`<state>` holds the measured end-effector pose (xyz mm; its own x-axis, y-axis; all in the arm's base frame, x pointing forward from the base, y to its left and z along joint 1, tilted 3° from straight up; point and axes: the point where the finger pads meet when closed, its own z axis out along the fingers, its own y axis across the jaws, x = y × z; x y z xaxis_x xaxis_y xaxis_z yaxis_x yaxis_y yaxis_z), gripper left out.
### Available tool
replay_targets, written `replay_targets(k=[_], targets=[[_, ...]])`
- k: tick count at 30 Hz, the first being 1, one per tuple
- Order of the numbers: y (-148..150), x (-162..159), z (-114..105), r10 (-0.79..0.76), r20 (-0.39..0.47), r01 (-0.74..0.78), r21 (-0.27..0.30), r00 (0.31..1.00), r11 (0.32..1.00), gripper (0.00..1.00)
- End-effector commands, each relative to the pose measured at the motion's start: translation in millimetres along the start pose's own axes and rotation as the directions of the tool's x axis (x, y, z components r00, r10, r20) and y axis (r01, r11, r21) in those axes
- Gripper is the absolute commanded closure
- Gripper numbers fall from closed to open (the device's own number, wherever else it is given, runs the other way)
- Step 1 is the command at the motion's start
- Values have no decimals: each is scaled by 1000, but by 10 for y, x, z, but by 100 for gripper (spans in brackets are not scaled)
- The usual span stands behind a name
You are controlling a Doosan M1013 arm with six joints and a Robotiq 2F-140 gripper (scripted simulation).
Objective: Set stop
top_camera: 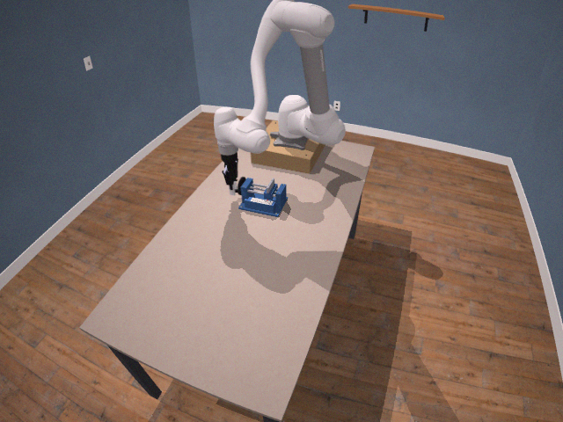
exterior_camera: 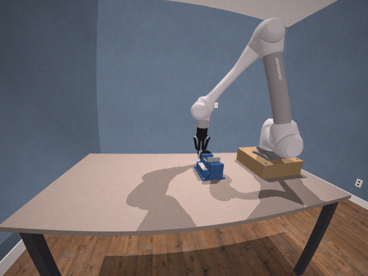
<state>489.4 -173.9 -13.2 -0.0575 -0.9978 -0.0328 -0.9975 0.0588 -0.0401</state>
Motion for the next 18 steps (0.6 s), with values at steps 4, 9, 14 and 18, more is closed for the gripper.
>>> replay_targets(k=[4,9,14,18], targets=[[-14,0,-32,0,0,0,0,1000,1000,96],[-21,0,-51,0,0,0,0,1000,1000,96],[-26,0,-70,0,0,0,0,1000,1000,96],[-32,0,-92,0,0,0,0,1000,1000,96]])
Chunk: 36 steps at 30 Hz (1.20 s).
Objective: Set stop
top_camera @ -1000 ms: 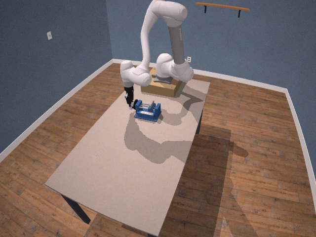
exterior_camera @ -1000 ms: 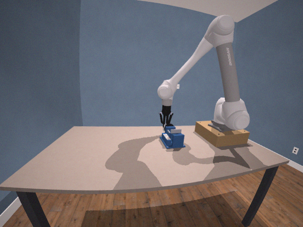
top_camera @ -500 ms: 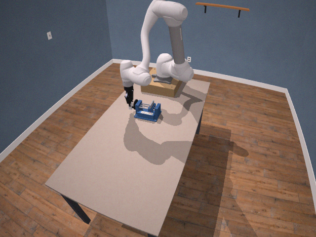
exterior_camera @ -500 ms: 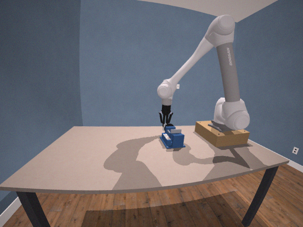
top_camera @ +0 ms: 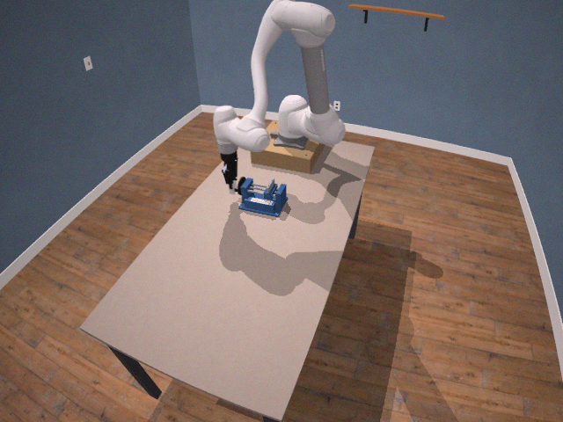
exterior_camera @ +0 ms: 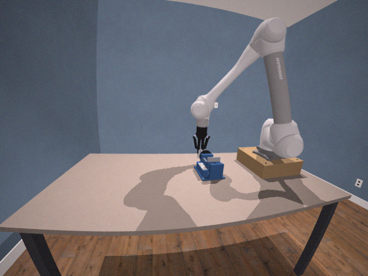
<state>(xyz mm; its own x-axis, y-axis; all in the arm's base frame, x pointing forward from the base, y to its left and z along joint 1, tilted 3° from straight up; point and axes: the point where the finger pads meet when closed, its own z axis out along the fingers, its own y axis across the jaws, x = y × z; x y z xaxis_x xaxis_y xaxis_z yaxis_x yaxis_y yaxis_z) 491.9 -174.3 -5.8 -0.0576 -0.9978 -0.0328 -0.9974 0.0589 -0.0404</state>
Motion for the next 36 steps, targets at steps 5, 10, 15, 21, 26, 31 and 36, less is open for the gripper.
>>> replay_targets(k=[5,10,15,21,26,31,36], targets=[[-7,0,-44,0,0,0,0,1000,1000,96],[-8,0,-61,0,0,0,0,1000,1000,96],[-9,0,-88,0,0,0,0,1000,1000,96],[-6,0,-122,0,0,0,0,1000,1000,96],[-4,0,-139,0,0,0,0,1000,1000,96],[3,0,-167,0,0,0,0,1000,1000,96],[12,0,-196,0,0,0,0,1000,1000,96]])
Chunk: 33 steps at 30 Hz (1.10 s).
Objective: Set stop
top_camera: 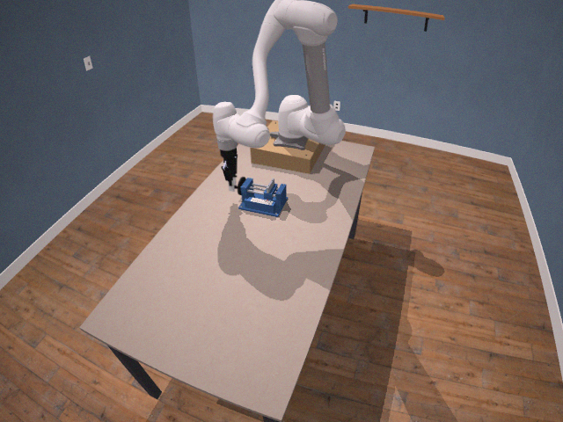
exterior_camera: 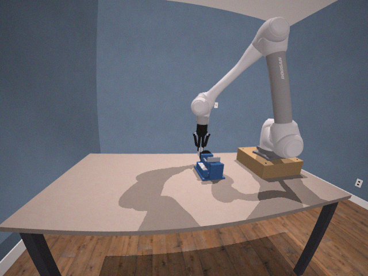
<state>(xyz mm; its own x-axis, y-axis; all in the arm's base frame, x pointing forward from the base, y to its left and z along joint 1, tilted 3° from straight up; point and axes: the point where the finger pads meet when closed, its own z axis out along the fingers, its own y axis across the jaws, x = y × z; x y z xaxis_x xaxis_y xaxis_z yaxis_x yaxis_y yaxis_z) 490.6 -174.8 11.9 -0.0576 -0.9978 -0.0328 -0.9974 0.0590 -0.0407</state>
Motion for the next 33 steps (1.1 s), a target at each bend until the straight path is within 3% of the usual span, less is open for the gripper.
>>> replay_targets(k=[1,33], targets=[[10,0,-25,0,0,0,0,1000,1000,96],[134,0,-175,0,0,0,0,1000,1000,96]])
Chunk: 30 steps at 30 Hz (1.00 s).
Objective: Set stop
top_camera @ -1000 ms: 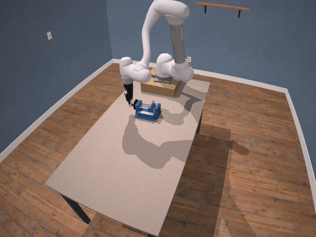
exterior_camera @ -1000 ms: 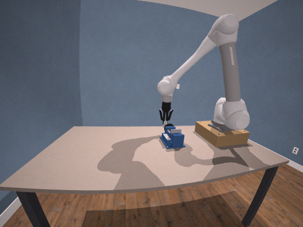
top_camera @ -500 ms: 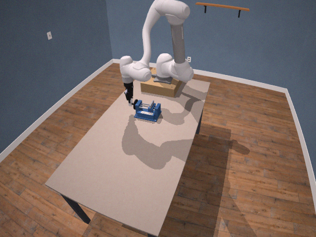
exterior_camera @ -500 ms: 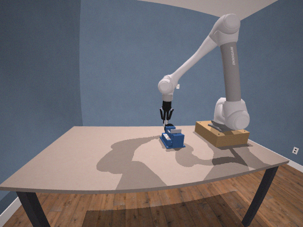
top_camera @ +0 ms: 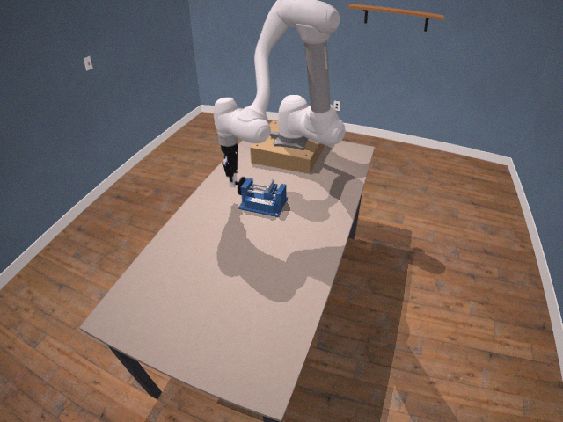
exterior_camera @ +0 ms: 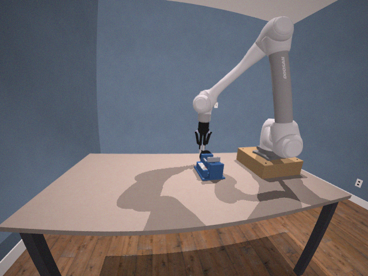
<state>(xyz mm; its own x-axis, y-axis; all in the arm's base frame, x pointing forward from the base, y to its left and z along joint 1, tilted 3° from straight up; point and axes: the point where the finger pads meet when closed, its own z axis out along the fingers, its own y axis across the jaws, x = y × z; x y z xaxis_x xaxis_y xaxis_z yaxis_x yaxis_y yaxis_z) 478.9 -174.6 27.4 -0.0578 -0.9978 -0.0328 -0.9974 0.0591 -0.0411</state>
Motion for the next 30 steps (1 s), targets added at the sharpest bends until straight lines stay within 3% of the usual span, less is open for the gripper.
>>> replay_targets(k=[1,30], targets=[[30,0,-20,0,0,0,-1,1000,1000,96],[324,0,-44,0,0,0,-1,1000,1000,96]])
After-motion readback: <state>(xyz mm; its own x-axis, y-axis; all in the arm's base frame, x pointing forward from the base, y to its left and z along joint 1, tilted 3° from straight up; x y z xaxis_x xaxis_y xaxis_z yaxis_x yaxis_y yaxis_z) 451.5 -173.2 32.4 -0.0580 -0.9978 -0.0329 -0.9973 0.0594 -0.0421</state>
